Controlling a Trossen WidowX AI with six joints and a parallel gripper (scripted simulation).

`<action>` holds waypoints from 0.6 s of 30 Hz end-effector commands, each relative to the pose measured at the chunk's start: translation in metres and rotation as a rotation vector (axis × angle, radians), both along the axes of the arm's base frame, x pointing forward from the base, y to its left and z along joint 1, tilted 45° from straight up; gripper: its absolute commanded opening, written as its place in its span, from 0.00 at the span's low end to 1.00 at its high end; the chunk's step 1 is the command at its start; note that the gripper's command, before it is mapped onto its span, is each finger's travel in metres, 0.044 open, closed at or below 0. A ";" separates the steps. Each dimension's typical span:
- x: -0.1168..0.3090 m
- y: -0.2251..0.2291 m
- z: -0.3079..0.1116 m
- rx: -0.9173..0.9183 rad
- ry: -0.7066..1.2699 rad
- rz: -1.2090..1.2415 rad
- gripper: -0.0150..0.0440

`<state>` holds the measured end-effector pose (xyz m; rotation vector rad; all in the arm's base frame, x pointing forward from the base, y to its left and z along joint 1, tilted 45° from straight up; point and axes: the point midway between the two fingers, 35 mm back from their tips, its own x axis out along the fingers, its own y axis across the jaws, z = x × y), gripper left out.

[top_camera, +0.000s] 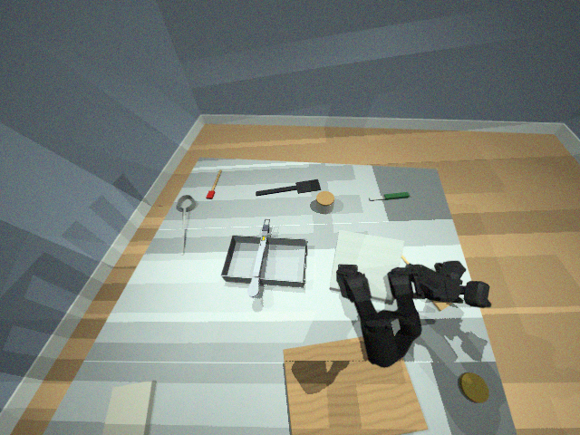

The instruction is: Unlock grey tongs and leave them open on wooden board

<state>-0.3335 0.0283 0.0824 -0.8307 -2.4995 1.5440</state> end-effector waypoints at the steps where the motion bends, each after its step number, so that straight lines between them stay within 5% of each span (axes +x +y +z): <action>1: -0.001 -0.003 -0.001 -0.005 -0.001 0.007 0.89; 6: -0.019 -0.056 -0.013 -0.101 -0.037 0.148 0.69; 18: 0.000 -0.227 -0.051 -0.332 -0.240 0.544 0.69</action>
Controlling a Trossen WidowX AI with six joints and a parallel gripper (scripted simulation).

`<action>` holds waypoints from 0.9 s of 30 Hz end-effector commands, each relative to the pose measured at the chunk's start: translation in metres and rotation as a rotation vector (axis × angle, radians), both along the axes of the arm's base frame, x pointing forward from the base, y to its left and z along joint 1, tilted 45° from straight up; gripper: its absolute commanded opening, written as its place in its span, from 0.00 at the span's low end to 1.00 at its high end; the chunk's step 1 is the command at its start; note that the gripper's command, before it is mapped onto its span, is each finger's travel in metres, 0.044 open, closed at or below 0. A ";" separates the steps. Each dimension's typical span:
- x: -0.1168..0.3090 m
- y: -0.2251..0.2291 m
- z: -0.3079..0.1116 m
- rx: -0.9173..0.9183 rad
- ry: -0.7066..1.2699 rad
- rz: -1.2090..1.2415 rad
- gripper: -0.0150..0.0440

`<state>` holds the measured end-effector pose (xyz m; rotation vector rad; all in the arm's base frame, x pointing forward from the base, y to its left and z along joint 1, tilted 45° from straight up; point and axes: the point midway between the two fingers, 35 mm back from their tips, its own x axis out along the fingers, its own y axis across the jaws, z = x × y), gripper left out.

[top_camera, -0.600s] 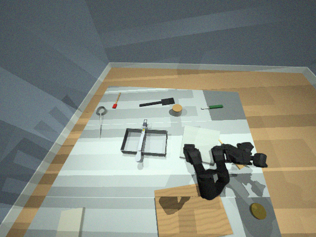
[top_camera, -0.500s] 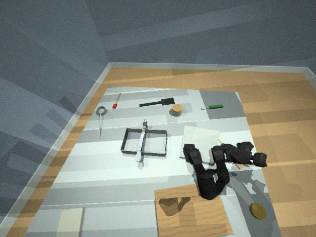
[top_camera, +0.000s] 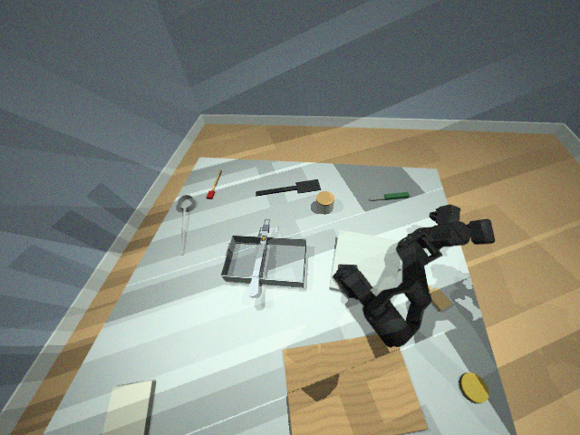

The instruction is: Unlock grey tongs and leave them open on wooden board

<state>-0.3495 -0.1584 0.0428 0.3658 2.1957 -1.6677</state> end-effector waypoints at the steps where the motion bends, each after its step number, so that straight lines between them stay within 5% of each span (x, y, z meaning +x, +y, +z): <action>1: 0.019 -0.047 -0.012 -0.040 -0.070 0.114 0.69; 13: 0.097 -0.150 -0.033 -0.095 -0.245 0.362 0.69; 27: 0.298 -0.247 -0.071 -0.094 -0.694 0.580 0.69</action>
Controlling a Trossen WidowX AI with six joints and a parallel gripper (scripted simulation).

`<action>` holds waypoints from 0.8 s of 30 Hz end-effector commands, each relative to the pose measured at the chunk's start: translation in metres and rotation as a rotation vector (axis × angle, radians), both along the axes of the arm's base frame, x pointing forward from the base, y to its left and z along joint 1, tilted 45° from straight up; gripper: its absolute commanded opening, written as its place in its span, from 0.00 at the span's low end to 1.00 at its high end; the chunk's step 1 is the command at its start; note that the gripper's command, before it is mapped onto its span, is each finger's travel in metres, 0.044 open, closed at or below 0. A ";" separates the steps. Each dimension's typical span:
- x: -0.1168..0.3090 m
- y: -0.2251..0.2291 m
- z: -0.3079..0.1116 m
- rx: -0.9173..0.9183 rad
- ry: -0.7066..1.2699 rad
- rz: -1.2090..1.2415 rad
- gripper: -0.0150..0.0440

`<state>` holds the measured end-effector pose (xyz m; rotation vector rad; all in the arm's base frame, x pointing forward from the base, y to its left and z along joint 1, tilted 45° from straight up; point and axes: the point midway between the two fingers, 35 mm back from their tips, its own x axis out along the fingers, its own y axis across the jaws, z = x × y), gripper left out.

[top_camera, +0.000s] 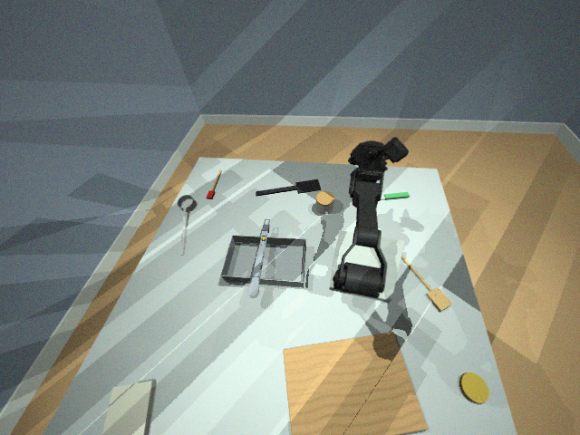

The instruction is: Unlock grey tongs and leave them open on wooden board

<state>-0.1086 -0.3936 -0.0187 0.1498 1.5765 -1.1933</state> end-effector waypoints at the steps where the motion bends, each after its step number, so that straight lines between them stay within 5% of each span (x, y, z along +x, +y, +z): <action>1: 0.072 -0.015 -0.012 0.061 -0.138 0.053 0.69; 12: 0.239 0.004 -0.019 0.286 -0.383 0.081 0.69; 24: 0.387 0.110 -0.005 0.660 -0.422 -0.109 0.69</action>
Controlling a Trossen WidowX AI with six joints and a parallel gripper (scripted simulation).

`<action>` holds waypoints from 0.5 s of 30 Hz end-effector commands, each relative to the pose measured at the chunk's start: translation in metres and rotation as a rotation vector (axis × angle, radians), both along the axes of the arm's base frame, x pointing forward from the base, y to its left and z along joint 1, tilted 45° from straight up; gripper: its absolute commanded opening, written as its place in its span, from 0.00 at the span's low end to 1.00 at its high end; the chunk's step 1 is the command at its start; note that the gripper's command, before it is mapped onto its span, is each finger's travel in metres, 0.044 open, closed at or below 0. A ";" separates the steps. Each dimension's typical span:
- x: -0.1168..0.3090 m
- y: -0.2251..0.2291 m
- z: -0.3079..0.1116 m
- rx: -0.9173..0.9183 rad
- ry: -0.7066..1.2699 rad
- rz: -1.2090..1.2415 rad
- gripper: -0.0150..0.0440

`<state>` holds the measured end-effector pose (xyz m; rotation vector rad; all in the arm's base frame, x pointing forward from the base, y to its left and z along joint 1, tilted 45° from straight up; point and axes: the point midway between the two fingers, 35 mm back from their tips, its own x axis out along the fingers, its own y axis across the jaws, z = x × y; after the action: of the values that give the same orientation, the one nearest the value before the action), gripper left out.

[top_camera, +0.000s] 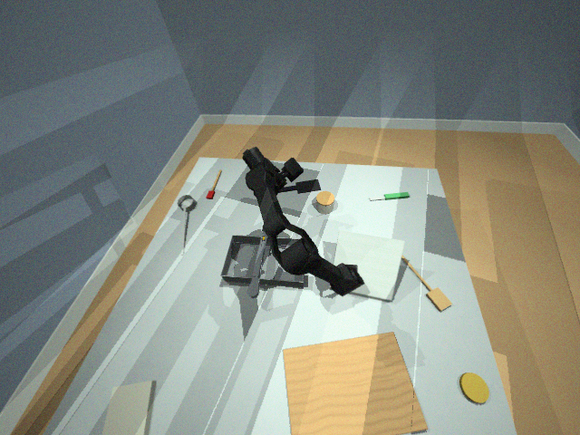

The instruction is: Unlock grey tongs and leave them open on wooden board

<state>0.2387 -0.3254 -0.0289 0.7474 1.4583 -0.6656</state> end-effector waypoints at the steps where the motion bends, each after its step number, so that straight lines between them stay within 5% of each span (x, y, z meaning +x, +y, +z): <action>1: 0.049 0.053 0.008 0.156 0.050 -0.045 0.69; 11: 0.111 0.176 0.042 0.398 0.300 -0.191 0.69; 15: 0.116 0.192 0.048 0.417 0.342 -0.212 0.69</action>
<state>0.3486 -0.1558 0.0124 1.1186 1.8164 -0.6425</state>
